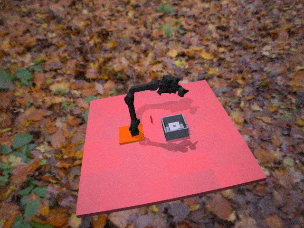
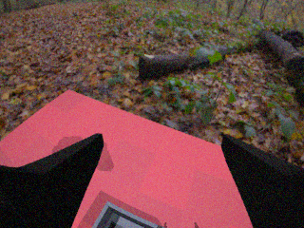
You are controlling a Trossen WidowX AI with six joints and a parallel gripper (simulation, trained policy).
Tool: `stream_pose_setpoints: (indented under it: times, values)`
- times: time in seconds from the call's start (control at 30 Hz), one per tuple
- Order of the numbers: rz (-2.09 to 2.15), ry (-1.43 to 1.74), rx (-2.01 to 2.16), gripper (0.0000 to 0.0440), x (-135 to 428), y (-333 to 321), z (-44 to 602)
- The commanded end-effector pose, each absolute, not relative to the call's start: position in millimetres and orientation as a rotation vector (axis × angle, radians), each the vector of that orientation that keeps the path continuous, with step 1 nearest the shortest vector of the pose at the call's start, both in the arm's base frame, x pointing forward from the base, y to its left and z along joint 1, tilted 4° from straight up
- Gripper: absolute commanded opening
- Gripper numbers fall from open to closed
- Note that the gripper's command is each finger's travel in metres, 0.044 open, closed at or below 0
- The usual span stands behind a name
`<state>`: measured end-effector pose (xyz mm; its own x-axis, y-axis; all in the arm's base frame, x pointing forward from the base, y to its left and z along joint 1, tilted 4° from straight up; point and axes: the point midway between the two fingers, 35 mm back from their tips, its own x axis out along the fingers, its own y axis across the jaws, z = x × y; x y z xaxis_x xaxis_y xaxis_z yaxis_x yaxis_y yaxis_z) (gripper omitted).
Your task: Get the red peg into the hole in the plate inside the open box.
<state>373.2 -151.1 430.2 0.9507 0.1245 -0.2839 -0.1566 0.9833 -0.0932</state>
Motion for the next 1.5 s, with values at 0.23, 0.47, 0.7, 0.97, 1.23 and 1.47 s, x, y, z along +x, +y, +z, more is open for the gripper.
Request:
stream_pose_setpoints:
  times: [0.23, 0.47, 0.7, 0.97, 1.23, 1.47]
  values:
    - [0.1, 0.51, 0.13, 0.044, 376.4, -124.0, 369.7]
    - [0.057, 0.688, 0.287, 0.044, 370.5, -94.9, 329.2]
    - [-0.006, 0.875, 0.423, 0.044, 356.1, -60.1, 292.1]
    - [-0.119, 1.094, 0.544, 0.044, 328.2, -17.9, 254.7]
    - [-0.295, 1.293, 0.618, 0.044, 288.9, 20.5, 222.4]
    - [-0.481, 1.414, 0.641, 0.044, 252.5, 48.0, 196.4]
